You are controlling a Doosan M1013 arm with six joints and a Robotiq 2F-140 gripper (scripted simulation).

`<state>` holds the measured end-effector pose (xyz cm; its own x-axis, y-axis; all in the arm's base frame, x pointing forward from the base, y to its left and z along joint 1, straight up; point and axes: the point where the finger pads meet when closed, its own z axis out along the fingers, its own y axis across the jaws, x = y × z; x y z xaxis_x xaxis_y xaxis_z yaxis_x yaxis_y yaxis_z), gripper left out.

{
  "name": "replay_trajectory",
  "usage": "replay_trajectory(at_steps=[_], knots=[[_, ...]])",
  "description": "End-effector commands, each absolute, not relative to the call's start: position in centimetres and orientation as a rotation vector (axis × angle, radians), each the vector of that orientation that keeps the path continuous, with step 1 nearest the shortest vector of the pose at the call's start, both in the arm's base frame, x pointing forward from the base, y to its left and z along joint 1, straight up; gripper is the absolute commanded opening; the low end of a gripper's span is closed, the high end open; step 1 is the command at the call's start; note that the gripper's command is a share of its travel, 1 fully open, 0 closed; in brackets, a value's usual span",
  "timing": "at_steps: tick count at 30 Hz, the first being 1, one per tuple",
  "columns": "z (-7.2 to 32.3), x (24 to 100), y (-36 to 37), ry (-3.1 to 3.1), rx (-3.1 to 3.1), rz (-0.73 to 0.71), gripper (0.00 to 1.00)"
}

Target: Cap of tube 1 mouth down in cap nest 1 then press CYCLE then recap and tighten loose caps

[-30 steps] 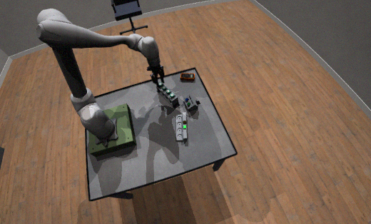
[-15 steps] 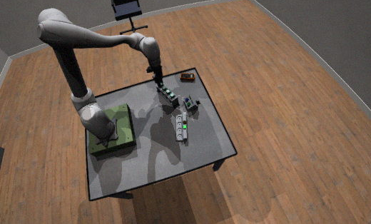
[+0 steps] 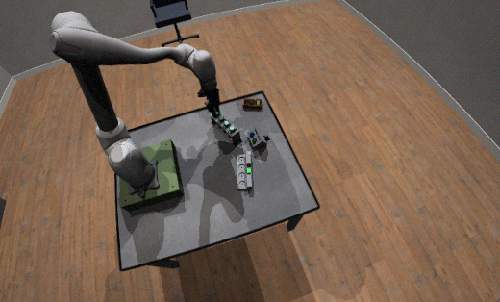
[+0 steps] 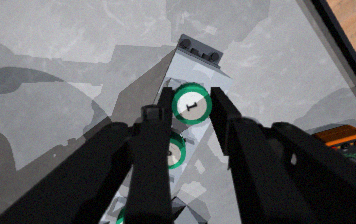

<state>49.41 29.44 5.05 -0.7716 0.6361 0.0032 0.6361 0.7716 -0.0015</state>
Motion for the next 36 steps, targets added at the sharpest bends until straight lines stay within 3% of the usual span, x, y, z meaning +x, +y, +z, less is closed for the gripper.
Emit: replay_trajectory(at_steps=[1, 18, 24, 25, 36], knots=[[5.10, 49.44, 29.47, -2.836, -1.353, 0.004, 0.30], [5.05, 49.43, 29.47, -2.147, -2.296, 0.003, 0.30], [5.05, 49.43, 29.47, -2.147, -2.296, 0.003, 0.30], [4.99, 49.44, 29.46, -2.147, -2.296, 0.003, 0.41], [4.99, 49.43, 29.46, -2.147, -2.296, 0.003, 0.41]])
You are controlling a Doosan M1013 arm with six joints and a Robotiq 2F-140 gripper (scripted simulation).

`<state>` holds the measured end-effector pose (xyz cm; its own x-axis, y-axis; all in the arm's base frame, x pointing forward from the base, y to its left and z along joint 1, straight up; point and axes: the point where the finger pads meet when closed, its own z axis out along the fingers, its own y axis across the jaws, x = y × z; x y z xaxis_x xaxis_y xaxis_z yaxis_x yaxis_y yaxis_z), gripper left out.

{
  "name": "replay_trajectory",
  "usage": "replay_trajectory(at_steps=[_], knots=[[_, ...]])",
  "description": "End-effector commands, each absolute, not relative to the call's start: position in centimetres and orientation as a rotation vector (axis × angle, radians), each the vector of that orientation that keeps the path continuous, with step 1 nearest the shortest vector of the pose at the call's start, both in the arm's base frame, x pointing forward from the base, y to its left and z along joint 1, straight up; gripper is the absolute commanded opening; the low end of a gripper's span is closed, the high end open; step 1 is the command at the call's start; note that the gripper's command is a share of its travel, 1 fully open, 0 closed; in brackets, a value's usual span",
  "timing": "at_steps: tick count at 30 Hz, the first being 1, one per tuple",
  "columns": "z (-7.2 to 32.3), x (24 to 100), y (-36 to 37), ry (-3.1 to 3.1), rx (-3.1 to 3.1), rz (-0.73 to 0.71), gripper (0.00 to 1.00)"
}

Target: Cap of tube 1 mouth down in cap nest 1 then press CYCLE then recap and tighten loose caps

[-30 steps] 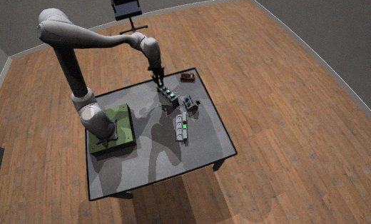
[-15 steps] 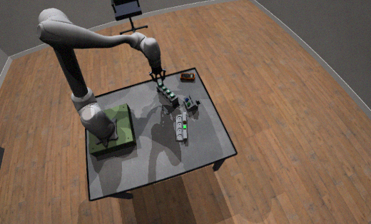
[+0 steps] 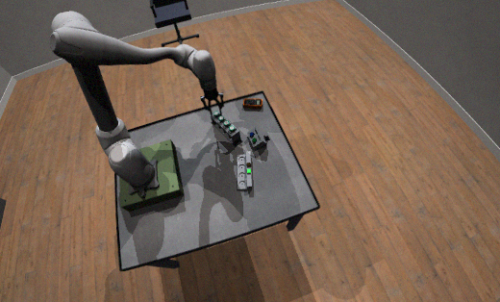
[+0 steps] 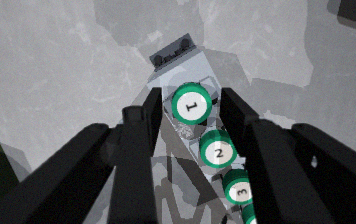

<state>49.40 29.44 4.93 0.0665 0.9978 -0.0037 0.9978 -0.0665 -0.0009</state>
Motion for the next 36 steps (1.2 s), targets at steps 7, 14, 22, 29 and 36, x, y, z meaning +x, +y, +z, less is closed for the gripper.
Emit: replay_trajectory(at_steps=[7, 14, 22, 29, 36], knots=[[5.04, 49.43, 29.47, 2.563, 1.813, -0.004, 0.41], [5.04, 49.43, 29.47, 2.833, 1.351, -0.005, 0.41], [5.04, 49.43, 29.47, 2.945, 1.090, -0.004, 0.41], [5.04, 49.43, 29.47, 2.945, 1.090, -0.004, 0.30], [5.05, 49.44, 29.47, 2.945, 1.090, -0.004, 0.30]])
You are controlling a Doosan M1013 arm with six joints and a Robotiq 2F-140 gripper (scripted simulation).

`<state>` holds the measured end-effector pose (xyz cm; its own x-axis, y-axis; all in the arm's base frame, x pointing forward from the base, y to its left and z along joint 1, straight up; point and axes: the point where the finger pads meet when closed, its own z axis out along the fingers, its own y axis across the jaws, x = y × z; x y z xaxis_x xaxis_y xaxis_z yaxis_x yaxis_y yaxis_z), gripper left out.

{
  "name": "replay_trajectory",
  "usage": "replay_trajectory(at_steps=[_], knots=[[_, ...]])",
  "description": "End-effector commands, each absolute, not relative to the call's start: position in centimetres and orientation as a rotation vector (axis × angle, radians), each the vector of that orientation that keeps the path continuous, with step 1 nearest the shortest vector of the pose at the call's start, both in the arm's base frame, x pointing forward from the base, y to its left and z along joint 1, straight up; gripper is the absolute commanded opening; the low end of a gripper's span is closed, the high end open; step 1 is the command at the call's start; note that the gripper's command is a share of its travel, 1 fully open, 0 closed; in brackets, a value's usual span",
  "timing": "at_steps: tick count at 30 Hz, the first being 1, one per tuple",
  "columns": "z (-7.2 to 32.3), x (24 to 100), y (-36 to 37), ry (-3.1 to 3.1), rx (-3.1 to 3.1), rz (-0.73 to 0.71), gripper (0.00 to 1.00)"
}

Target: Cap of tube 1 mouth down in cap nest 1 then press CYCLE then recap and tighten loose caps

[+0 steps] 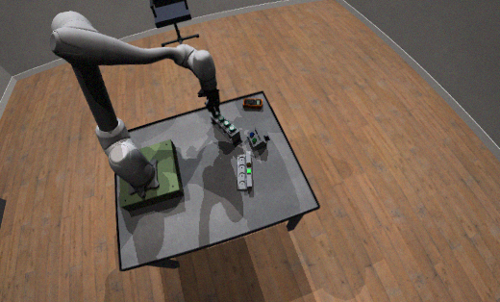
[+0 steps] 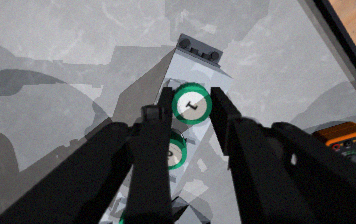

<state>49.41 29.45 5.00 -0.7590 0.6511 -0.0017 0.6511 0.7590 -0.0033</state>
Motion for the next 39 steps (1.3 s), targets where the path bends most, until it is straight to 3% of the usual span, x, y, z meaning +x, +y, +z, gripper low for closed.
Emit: replay_trajectory(at_steps=[1, 21, 28, 29, 39], knots=[[5.05, 49.44, 29.47, 2.945, 1.090, -0.004, 0.30], [5.00, 49.44, 29.47, 2.288, 2.151, -0.004, 0.30], [5.00, 49.44, 29.47, 2.277, 2.162, -0.004, 0.30], [4.98, 49.44, 29.47, 2.277, 2.162, -0.004, 0.41], [4.99, 49.44, 29.47, 2.277, 2.162, -0.003, 0.41]])
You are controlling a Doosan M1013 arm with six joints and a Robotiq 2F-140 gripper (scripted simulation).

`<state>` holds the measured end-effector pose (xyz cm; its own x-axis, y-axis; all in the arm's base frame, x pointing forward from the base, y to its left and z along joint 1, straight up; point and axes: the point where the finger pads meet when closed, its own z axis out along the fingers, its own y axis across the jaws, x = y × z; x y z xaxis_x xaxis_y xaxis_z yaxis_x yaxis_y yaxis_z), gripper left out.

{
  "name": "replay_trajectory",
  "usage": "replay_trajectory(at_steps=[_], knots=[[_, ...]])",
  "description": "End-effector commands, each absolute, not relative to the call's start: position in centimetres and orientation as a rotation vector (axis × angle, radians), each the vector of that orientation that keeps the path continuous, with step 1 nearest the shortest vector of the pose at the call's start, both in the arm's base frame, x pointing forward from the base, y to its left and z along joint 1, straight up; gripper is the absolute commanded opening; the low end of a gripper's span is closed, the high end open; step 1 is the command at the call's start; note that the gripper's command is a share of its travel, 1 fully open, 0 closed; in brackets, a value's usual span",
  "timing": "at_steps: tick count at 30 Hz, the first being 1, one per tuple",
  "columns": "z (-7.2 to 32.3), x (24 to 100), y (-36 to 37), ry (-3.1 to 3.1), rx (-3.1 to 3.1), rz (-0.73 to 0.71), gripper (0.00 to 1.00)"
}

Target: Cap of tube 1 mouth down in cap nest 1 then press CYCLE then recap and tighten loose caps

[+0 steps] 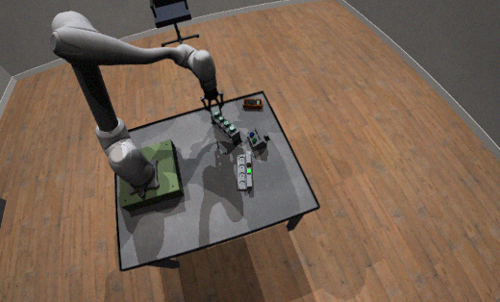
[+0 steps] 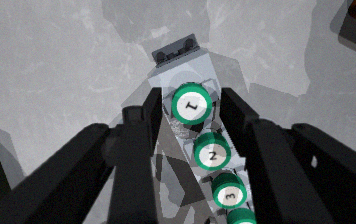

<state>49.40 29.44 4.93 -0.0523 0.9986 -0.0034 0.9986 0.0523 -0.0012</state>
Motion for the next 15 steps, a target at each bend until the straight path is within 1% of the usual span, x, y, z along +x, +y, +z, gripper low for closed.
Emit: replay_trajectory(at_steps=[1, 3, 15], knots=[[5.3, 49.4, 29.5, 2.277, 2.162, -0.003, 0.41], [5.3, 49.4, 29.5, 2.277, 2.162, -0.003, 0.41], [8.9, 49.4, 29.5, 2.277, 2.162, -0.003, 0.41]])
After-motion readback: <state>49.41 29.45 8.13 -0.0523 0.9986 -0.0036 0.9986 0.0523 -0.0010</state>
